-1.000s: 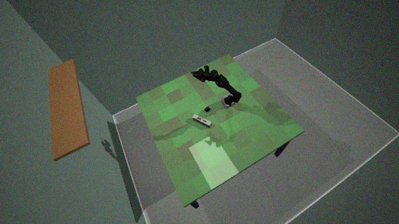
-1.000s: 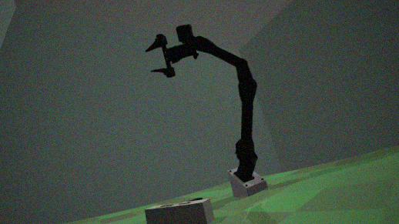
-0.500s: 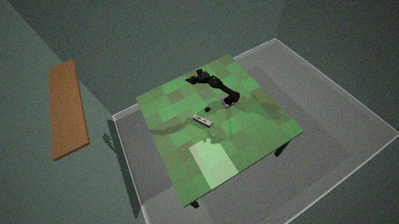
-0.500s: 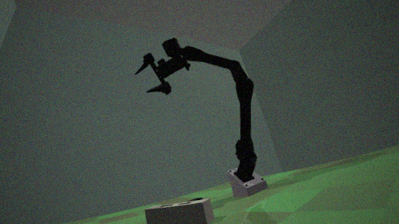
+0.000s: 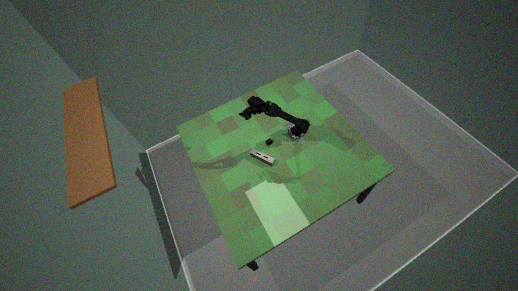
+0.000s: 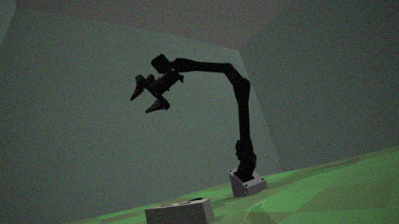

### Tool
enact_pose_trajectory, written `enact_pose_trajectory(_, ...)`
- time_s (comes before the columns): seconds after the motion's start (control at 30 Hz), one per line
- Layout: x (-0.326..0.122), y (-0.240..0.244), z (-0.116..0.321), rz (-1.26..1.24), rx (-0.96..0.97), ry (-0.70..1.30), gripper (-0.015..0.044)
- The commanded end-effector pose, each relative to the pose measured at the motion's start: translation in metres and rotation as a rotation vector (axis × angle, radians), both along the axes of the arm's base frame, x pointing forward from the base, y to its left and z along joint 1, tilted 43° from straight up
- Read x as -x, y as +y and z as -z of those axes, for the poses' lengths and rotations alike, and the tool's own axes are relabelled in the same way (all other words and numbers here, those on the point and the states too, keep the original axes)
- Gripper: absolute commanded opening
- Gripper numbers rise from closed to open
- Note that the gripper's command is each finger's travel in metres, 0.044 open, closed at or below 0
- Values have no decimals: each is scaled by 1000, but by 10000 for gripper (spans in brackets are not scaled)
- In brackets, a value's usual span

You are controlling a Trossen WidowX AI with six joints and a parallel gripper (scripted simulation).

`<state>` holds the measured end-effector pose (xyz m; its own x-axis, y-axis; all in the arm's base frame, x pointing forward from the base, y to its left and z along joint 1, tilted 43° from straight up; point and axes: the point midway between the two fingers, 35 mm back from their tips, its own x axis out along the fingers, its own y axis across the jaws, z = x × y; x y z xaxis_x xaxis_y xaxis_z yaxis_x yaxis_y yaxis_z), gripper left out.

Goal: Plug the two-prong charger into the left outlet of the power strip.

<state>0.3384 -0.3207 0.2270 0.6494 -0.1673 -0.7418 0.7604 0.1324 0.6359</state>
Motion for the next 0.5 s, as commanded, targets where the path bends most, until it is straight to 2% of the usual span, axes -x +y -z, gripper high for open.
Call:
enact_pose_trajectory(0.0,-2,13,20,-97,4,46,440)
enact_pose_trajectory(0.47,1,66,89,-458,14,188,440)
